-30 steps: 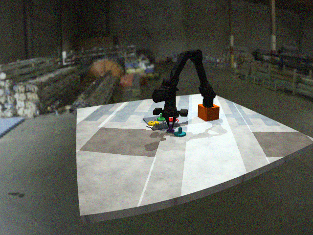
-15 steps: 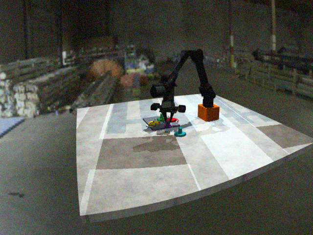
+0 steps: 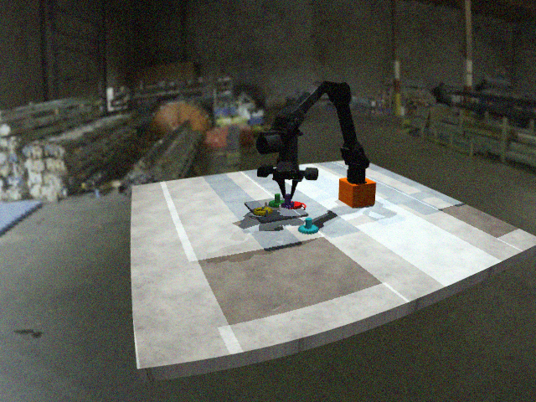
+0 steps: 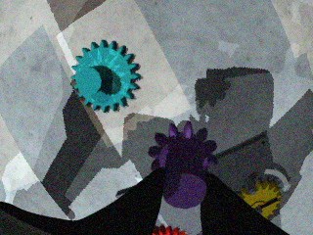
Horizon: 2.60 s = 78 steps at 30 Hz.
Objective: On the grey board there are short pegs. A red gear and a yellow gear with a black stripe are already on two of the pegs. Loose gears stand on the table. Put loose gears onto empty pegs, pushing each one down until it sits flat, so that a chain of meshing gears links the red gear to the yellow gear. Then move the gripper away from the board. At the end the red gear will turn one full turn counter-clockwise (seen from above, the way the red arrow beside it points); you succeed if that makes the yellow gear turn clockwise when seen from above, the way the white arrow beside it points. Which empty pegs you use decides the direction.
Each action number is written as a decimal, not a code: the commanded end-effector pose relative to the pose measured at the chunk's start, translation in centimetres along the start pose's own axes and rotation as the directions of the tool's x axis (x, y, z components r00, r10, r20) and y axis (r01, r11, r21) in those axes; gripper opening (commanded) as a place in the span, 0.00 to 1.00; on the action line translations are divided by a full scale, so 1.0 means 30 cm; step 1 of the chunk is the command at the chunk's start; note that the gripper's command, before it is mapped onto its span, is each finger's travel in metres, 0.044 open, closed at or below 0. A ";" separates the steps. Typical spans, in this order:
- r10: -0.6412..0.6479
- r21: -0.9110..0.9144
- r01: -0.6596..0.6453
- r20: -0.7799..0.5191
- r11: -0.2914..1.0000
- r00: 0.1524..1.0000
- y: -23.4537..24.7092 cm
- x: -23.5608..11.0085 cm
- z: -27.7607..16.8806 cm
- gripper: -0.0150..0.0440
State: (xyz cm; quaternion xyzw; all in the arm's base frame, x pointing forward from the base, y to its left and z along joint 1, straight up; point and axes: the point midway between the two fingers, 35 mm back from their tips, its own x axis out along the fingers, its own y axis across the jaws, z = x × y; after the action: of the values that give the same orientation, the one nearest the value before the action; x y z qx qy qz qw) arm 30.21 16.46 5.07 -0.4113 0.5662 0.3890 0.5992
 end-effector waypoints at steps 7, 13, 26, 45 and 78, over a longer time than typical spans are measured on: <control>0.008 0.004 -0.009 0.004 1.000 1.000 0.009 -0.108 0.008 0.25; 0.015 0.005 -0.015 0.002 1.000 1.000 0.018 -0.162 0.006 0.25; 0.027 0.005 -0.027 -0.002 1.000 1.000 0.039 -0.265 -0.004 0.25; 0.024 0.005 -0.024 -0.004 1.000 1.000 -0.075 -0.196 -0.079 0.25; 0.019 0.005 -0.019 -0.009 1.000 1.000 -0.267 -0.059 -0.282 0.25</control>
State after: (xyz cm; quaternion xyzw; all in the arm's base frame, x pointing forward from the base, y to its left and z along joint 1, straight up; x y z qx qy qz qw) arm 34.27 6.49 7.50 -0.4066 0.5756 0.3897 0.5929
